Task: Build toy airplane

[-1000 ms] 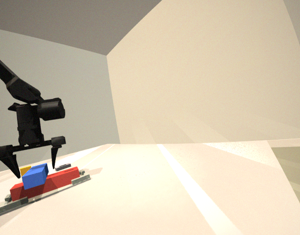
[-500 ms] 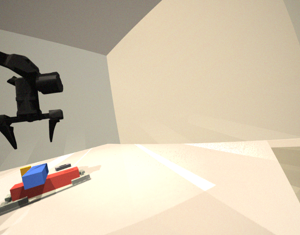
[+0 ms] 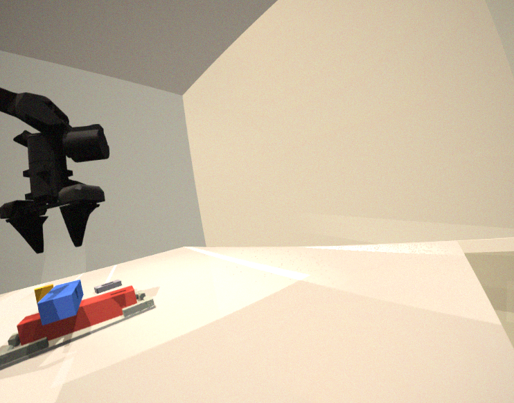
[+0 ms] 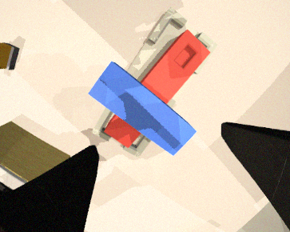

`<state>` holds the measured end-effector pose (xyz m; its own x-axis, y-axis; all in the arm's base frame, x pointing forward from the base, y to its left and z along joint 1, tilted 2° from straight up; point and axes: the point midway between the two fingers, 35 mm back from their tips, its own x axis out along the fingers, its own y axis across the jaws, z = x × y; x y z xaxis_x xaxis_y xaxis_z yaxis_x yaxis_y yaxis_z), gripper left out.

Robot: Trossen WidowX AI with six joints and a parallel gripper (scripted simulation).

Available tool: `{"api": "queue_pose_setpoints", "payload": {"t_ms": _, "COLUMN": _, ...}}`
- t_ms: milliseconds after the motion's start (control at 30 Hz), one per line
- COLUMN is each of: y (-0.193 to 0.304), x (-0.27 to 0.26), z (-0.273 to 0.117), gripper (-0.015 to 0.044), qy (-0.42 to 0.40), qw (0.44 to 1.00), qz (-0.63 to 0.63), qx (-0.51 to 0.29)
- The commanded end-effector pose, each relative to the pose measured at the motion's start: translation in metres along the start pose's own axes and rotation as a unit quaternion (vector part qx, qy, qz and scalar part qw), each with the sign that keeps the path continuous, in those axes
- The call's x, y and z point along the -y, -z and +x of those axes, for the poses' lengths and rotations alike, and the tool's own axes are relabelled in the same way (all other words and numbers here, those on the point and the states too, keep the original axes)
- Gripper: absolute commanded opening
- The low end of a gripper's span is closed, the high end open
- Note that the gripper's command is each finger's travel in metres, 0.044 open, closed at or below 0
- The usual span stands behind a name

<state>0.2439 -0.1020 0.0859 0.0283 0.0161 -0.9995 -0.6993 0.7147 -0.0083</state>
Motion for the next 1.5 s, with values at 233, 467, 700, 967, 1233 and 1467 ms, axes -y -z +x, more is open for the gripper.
{"api": "queue_pose_setpoints", "payload": {"t_ms": 233, "y": 0.000, "x": 0.000, "z": 0.000, "gripper": 0.0440, "qy": -0.001, "qw": 0.951, "qz": 0.309, "qx": 0.000}}
{"api": "queue_pose_setpoints", "payload": {"t_ms": 467, "y": 0.000, "x": 0.000, "z": 0.000, "gripper": 0.0440, "qy": -0.001, "qw": 0.951, "qz": 0.309, "qx": 0.000}}
{"api": "queue_pose_setpoints", "payload": {"t_ms": 700, "y": -0.054, "x": -0.042, "z": 0.001, "gripper": 0.0440, "qy": -0.002, "qw": 0.951, "qz": 0.309, "qx": 0.000}}
{"api": "queue_pose_setpoints", "payload": {"t_ms": 967, "y": -0.107, "x": -0.122, "z": 0.001, "gripper": 0.0440, "qy": -0.005, "qw": 0.951, "qz": 0.309, "qx": 0.001}}
{"api": "queue_pose_setpoints", "payload": {"t_ms": 1233, "y": -0.124, "x": -0.212, "z": 0.002, "gripper": 0.0440, "qy": -0.010, "qw": 0.951, "qz": 0.309, "qx": 0.002}}
{"api": "queue_pose_setpoints", "payload": {"t_ms": 1467, "y": -0.124, "x": -0.228, "z": 0.012, "gripper": 0.0440, "qy": -0.011, "qw": 0.951, "qz": 0.309, "qx": 0.002}}
